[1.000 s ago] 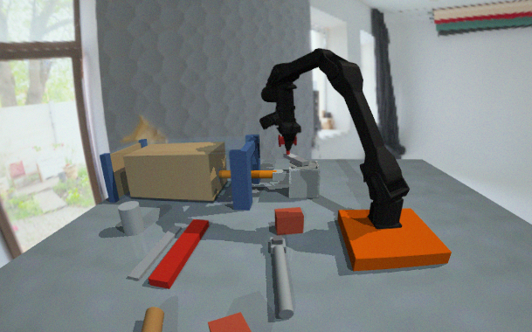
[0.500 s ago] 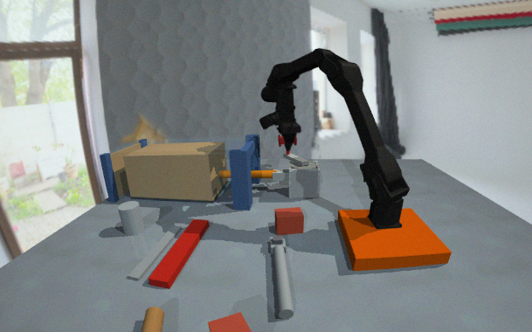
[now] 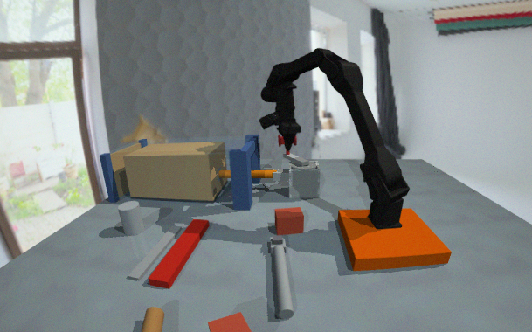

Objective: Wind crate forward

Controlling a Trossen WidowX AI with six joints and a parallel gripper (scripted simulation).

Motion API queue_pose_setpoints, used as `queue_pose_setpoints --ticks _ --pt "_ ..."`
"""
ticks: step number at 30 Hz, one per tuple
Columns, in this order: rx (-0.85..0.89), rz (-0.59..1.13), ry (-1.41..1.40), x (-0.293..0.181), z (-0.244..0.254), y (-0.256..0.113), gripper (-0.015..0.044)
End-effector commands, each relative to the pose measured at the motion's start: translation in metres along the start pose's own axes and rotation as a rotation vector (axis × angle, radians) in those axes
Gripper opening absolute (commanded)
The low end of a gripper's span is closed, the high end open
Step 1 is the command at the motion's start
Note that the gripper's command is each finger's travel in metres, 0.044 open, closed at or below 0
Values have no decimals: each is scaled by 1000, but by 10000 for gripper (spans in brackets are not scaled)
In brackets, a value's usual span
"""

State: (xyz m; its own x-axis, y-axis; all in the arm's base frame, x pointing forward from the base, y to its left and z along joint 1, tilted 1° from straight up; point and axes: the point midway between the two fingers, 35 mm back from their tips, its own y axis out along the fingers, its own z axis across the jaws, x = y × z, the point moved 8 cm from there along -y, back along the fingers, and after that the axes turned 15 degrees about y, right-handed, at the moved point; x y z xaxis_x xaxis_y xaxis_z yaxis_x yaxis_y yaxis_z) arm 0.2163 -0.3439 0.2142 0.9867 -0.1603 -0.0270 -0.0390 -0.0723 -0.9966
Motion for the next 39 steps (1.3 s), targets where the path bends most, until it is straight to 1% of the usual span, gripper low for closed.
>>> queue_pose_setpoints --ticks 1,7,39 --pt "44 -37 -48 18 19 0 0" --pt "44 -37 -48 18 19 0 0" --pt "47 -39 -48 34 54 -2 0"
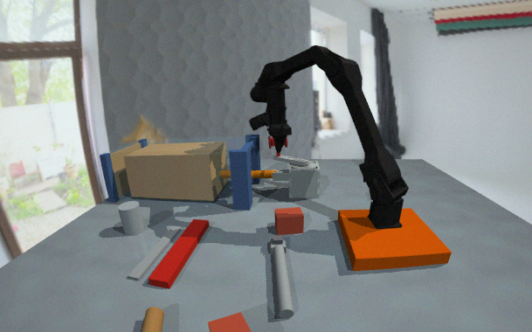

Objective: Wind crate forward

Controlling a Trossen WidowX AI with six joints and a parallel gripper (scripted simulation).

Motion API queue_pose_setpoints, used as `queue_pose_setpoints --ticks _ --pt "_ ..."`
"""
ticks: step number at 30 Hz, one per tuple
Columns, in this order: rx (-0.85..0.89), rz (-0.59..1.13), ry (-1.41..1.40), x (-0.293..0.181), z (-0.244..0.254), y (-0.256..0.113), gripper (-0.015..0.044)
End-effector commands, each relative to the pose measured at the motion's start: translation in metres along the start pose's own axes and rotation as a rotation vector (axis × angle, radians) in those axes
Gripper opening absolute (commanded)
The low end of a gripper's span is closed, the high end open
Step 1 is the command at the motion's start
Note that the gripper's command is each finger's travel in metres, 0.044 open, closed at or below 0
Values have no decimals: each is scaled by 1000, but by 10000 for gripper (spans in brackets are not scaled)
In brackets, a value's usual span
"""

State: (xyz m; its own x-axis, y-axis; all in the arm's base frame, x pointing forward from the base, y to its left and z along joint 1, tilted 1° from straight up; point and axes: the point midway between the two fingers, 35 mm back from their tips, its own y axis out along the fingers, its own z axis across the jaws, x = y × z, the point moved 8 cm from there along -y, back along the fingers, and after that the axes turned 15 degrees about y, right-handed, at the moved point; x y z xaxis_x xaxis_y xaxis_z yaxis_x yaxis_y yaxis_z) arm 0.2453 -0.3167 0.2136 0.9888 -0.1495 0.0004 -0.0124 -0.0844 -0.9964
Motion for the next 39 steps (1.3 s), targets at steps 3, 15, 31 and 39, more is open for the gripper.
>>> queue_pose_setpoints --ticks 3,15,31,39 --pt "55 -11 -39 11 24 1 0" --pt "56 -11 -39 12 30 0 0" --pt "56 -11 -39 12 34 0 0" --pt "56 -11 -39 13 37 0 0"
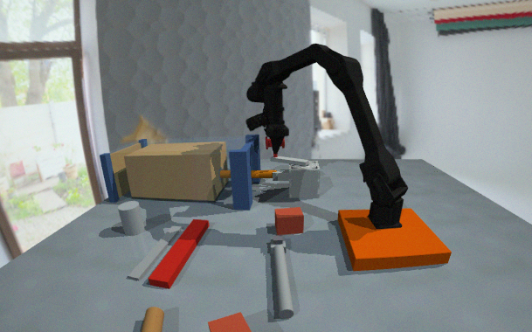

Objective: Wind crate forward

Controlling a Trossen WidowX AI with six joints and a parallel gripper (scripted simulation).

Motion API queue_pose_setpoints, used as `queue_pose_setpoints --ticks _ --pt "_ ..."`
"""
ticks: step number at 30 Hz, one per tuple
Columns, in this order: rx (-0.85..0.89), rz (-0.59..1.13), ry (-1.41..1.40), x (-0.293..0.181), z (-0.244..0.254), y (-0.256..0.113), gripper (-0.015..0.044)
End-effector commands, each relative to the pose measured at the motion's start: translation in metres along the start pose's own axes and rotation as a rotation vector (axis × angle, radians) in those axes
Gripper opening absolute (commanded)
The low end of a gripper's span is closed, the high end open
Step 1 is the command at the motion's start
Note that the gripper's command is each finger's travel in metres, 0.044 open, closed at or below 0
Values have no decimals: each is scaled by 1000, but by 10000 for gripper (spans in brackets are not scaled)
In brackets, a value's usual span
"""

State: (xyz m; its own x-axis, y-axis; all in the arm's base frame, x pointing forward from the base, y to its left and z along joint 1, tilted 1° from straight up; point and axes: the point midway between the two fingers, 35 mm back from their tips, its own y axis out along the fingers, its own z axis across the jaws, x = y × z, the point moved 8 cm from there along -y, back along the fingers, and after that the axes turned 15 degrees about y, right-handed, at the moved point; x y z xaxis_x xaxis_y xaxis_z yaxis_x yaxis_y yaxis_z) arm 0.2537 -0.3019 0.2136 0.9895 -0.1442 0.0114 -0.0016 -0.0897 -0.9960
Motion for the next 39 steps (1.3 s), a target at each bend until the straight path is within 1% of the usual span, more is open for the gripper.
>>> queue_pose_setpoints --ticks 1,39 --pt "60 0 -34 7 22 1 0" --pt "64 1 -34 -3 75 -1 0"
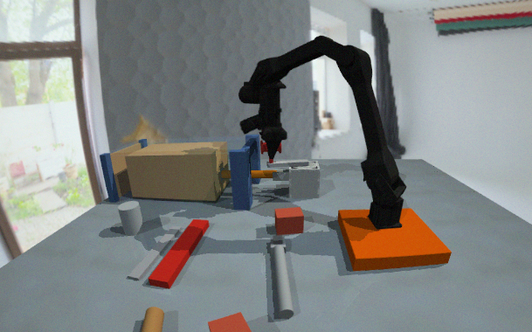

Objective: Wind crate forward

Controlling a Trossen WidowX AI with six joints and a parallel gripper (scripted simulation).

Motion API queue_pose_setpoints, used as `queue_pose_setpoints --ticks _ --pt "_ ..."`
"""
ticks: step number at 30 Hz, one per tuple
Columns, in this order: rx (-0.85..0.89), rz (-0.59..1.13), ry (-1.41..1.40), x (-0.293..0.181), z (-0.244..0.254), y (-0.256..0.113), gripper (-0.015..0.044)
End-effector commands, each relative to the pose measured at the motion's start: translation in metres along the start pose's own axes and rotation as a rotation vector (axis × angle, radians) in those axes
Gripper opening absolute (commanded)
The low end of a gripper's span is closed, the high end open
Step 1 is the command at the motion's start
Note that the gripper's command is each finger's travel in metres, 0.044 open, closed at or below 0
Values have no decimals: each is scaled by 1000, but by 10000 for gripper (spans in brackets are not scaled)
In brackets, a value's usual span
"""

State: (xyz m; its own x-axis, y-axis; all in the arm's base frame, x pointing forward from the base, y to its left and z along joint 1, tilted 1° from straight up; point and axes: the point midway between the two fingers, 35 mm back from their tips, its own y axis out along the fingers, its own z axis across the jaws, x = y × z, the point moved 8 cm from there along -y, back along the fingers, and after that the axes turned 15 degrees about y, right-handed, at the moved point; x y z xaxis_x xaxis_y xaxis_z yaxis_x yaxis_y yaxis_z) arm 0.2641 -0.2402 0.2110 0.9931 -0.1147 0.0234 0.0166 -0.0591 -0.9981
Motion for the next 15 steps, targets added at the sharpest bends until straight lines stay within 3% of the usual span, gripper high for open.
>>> queue_pose_setpoints --ticks 1,15 --pt "32 14 -5 -5 13 2 0" --pt "33 15 -5 -15 30 1 0"
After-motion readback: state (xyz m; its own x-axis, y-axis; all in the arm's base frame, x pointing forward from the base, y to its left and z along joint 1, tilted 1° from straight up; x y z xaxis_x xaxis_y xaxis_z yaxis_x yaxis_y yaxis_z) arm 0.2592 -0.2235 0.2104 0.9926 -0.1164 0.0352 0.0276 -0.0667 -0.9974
